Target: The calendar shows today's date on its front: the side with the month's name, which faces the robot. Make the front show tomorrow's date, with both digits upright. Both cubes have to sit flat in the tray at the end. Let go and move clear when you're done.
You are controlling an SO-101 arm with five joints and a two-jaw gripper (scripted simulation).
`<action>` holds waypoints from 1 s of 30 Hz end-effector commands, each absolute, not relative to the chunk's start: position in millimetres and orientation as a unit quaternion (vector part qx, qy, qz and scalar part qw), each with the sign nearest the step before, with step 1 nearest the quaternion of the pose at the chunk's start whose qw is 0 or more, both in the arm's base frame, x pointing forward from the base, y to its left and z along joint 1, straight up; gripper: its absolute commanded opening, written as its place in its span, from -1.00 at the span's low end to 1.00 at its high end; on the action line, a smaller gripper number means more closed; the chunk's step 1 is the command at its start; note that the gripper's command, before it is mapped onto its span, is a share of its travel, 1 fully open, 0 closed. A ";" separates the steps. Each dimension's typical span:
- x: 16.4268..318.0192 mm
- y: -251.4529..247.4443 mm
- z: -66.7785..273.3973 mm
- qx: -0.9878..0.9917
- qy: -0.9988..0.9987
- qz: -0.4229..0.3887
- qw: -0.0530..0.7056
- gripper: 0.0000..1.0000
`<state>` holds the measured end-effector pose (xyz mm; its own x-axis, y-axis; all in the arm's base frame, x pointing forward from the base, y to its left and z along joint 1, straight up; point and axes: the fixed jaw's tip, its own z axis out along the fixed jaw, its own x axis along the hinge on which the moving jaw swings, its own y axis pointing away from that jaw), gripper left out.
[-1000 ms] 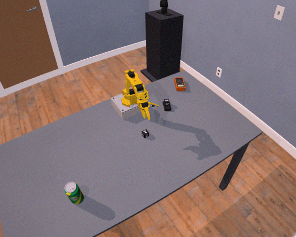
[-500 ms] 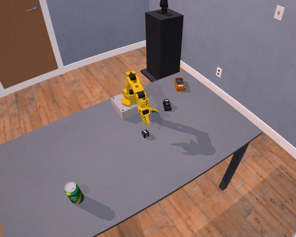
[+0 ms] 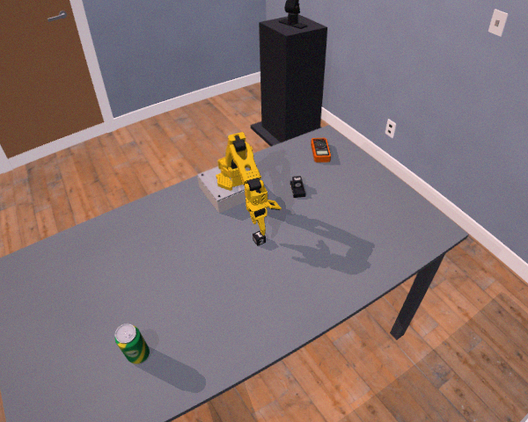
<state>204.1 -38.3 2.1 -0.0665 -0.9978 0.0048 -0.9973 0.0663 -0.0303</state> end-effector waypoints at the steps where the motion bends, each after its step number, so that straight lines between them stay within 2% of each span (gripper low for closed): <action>1: 199.2 -39.6 -7.8 -0.690 0.723 0.005 -0.004 -0.30; 30: 199.6 -39.7 -13.8 -0.690 0.723 0.005 -0.004 -0.30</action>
<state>200.8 -37.9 -8.4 -0.0463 -0.9989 0.0008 -0.9989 0.0463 0.0045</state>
